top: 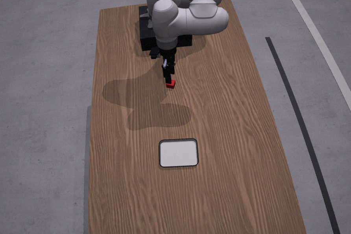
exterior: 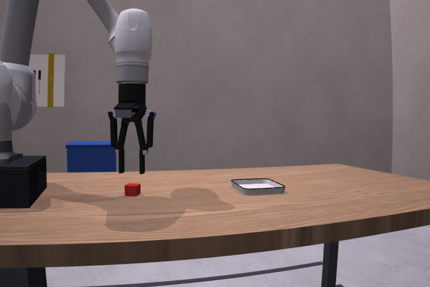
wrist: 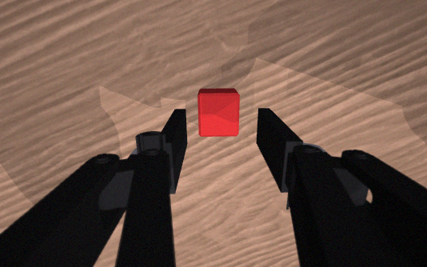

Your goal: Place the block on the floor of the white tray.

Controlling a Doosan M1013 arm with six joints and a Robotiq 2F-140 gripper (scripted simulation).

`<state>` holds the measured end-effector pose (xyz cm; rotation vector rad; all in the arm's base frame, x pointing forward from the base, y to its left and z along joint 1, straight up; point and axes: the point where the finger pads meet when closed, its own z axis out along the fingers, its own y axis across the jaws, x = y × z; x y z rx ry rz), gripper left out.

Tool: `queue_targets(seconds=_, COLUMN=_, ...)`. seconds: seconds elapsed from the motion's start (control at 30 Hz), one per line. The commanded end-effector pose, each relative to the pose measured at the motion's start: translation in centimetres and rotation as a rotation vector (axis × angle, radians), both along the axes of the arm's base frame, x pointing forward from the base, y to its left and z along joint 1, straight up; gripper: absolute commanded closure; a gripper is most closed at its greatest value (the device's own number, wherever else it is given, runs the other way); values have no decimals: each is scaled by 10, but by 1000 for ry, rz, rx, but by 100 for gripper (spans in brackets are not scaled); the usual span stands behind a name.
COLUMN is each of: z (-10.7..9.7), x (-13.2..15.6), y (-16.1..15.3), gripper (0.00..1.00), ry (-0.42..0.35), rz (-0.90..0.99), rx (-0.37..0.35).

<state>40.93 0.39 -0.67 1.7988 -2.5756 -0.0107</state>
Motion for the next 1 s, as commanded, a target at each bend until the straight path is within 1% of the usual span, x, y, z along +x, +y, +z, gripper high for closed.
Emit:
queue_targets(seconds=0.0, z=1, x=3, y=0, gripper=59, ry=-10, rz=2, rx=-2)
queue_targets(seconds=0.17, z=0, x=2, y=0, gripper=59, ry=-8, rz=2, rx=-2)
queue_targets(seconds=0.6, z=-15, x=0, y=1, gripper=59, ry=-4, rz=2, rx=-2)
queue_targets(seconds=0.97, z=-24, x=1, y=1, gripper=59, ry=-5, rz=1, rx=-2)
